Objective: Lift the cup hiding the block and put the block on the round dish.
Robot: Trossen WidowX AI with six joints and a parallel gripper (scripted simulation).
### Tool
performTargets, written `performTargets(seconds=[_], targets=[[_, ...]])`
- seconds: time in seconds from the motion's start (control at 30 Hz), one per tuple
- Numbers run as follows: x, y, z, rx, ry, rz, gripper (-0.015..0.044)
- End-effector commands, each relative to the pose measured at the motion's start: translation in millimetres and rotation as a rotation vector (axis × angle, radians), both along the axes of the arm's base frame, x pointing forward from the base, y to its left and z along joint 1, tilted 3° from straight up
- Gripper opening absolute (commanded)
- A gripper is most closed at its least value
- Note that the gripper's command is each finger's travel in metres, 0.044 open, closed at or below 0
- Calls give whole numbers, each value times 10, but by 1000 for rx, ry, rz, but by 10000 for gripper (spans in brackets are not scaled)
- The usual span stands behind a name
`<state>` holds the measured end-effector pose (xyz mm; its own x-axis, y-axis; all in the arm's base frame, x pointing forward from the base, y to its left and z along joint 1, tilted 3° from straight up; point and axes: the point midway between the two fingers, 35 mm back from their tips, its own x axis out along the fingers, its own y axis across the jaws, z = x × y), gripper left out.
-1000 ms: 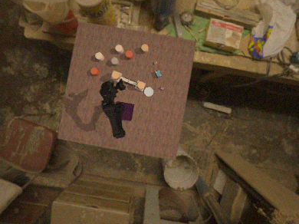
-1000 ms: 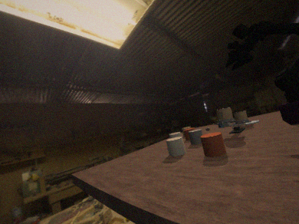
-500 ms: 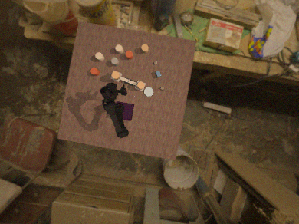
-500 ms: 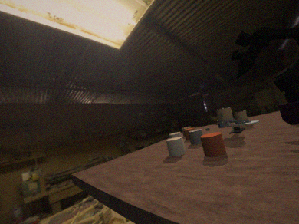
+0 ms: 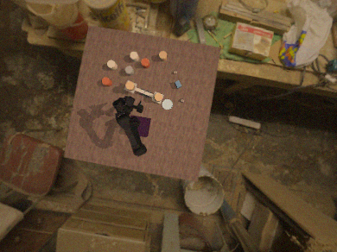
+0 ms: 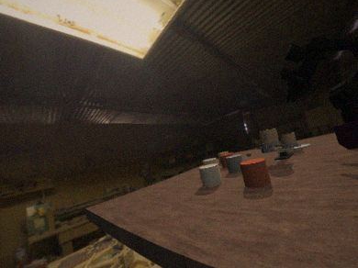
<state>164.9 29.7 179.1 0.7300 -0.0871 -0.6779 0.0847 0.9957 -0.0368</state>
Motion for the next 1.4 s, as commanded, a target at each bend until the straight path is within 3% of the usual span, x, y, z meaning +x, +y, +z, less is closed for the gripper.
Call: performTargets(seconds=[0.0, 0.53, 1.37], targets=[[31, -20, -18, -57, 34, 19, 440], [356, -179, -84, -418, 314, 297, 440], [920, -911, -495, -617, 704, 875, 440]])
